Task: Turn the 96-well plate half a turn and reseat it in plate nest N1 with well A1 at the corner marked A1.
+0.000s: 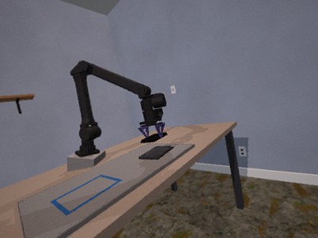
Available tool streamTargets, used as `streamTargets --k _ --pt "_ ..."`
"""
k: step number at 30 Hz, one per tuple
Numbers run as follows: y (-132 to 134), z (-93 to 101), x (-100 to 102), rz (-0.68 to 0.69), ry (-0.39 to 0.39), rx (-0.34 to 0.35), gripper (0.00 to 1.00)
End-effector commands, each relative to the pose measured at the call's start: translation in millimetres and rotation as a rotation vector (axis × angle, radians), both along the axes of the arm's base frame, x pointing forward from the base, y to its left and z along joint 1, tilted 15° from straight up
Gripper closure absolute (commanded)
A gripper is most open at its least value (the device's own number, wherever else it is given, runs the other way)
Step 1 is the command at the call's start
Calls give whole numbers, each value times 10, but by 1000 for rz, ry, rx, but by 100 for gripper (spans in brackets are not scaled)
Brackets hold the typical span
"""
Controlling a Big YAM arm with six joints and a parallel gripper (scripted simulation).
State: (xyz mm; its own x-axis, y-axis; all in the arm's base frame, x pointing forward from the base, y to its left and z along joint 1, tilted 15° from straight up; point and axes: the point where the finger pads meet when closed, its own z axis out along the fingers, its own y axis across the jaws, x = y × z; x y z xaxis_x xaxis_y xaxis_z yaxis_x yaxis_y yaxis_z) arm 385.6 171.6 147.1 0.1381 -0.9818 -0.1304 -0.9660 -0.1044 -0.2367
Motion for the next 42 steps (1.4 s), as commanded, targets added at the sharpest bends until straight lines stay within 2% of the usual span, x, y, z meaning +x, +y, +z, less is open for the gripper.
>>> streamTargets --k 1,2,4,5,11,13,14,18,19,35,36,41,42 --pt "28 305 139 6 -49 24 100" --pt "-7 125 3 8 -7 7 100" --pt "16 352 95 8 -50 23 100" --pt "19 405 117 7 -57 26 100" --pt "8 494 92 7 -58 27 100" --pt "-22 221 0 8 2 3 100" --pt "-25 190 -5 8 9 0 100" --pt "-26 238 -8 8 -2 4 100" --pt "7 310 39 2 -27 15 100" --pt "7 310 39 2 -27 15 100" --pt "-113 249 -62 -51 1 19 100" --pt "-267 222 -41 -211 17 61 100" --pt "-284 272 6 -243 8 75 100"
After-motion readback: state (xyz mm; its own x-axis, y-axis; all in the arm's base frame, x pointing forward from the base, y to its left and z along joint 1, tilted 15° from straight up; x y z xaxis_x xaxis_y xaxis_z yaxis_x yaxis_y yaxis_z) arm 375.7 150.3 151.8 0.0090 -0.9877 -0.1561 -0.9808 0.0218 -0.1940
